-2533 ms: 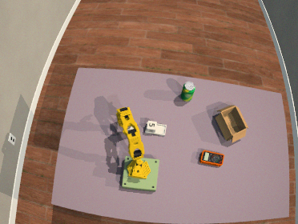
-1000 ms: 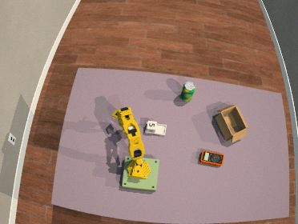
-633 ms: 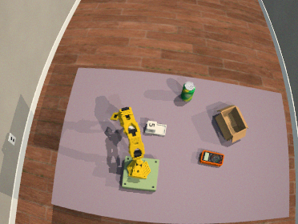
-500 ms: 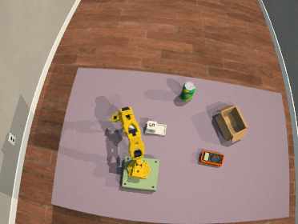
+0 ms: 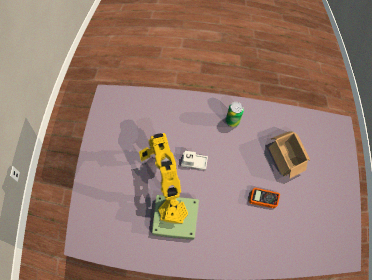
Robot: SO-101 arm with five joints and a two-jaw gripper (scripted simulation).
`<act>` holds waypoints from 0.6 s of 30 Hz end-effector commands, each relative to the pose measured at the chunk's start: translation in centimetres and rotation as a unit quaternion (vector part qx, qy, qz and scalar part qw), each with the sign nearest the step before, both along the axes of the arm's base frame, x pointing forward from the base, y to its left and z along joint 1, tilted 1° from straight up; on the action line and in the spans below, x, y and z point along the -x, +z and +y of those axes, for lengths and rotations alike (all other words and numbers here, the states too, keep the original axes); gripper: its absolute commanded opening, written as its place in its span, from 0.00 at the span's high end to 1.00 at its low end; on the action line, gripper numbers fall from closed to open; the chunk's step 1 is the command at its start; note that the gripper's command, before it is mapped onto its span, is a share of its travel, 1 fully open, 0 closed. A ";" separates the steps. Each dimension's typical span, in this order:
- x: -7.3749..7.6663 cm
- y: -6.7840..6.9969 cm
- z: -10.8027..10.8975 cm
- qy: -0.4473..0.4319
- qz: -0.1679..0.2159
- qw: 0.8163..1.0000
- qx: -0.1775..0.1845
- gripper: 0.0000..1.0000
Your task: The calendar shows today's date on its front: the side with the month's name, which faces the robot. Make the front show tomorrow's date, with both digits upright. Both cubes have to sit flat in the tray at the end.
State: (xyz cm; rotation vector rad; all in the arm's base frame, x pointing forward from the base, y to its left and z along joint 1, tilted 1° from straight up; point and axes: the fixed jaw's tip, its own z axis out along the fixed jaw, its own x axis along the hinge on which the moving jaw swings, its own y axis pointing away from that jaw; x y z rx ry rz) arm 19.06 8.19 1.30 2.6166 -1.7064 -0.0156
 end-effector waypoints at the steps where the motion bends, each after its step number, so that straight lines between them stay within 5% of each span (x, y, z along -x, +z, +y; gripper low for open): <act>1: -0.6 0.3 -0.2 0.084 -0.013 0.996 -0.007 1.00; 9: -0.8 0.2 -0.6 0.207 -0.012 0.978 -0.007 1.00; 18: -1.2 0.1 -1.0 0.373 -0.011 0.928 -0.008 1.00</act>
